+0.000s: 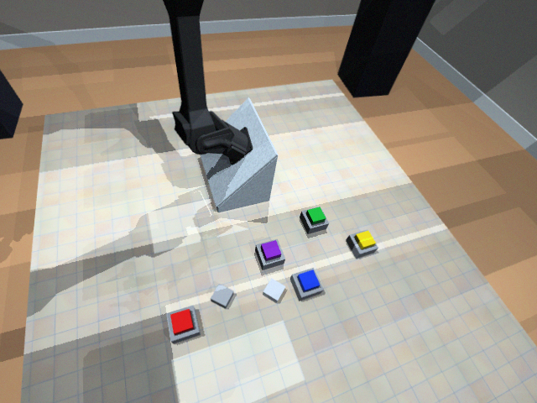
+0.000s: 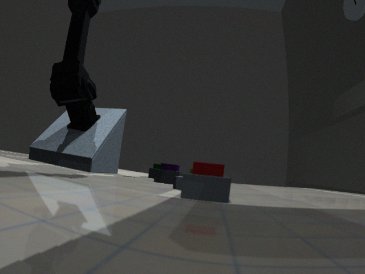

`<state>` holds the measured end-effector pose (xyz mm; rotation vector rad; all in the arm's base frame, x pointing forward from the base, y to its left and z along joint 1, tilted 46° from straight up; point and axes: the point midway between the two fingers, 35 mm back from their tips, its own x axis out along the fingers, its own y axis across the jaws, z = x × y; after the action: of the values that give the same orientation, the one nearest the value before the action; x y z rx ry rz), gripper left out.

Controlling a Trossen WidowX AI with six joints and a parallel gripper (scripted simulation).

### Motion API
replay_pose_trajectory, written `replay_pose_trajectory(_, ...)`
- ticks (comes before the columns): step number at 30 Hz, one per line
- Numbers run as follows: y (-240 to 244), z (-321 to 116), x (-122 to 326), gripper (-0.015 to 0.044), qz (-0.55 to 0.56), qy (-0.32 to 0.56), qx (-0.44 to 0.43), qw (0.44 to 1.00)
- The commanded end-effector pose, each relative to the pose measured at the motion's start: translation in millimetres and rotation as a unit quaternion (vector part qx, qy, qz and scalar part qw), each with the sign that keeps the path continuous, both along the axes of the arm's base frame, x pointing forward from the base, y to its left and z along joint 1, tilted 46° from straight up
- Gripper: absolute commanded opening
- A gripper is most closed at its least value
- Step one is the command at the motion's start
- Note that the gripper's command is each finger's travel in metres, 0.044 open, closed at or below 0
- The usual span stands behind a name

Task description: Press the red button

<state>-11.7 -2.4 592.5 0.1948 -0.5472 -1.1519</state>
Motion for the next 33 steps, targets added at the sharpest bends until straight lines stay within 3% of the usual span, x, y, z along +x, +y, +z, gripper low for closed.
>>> replay_pose_trajectory(1,-4,-1,1,0.0400,0.002,0.003,0.005,1.000)
replay_pose_trajectory(5,-76,-25,31,0.0400,0.032,0.065,0.094,0.993)
replay_pose_trajectory(9,-118,-51,64,0.0400,0.055,0.125,0.151,0.979)
replay_pose_trajectory(17,-178,-155,183,0.0400,0.119,0.355,0.257,0.891)
replay_pose_trajectory(25,-147,-284,286,0.0400,0.158,0.622,0.247,0.726)
replay_pose_trajectory(33,-64,-407,327,0.0400,0.145,0.851,0.104,0.495)
